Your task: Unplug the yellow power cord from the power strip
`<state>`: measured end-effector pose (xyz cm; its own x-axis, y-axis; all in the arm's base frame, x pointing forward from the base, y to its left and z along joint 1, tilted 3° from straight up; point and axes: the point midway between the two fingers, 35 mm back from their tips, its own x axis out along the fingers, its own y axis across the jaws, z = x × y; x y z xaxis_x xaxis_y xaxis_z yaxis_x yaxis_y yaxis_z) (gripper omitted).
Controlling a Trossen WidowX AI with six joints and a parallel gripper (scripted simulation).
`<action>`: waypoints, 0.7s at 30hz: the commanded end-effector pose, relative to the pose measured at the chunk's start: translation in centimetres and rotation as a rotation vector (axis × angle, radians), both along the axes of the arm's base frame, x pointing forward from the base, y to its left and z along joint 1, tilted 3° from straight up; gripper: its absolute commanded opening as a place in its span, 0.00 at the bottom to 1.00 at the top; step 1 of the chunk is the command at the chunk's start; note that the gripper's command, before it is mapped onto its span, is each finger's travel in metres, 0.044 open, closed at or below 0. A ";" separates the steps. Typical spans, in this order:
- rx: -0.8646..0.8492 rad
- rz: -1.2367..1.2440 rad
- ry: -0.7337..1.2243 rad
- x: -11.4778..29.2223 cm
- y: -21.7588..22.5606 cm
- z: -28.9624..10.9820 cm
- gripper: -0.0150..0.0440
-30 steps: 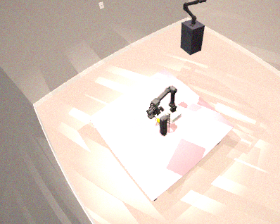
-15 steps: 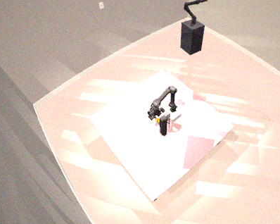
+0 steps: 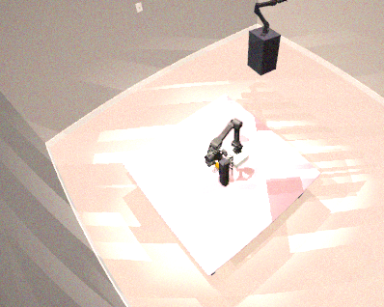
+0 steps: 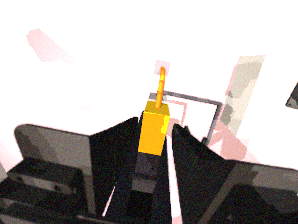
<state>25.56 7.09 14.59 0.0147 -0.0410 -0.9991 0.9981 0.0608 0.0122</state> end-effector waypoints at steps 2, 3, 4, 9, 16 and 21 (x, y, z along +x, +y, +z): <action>0.003 -0.005 0.005 0.0 0.3 -0.2 0.53; 0.003 -0.005 0.005 0.0 0.3 -0.3 0.53; 0.003 -0.005 0.005 0.0 0.3 -0.4 0.53; 0.003 -0.005 0.005 0.1 0.2 -1.1 0.53; 0.003 -0.005 0.005 0.0 0.2 -1.4 0.53; 0.001 -0.001 -0.002 0.2 0.2 -1.1 0.37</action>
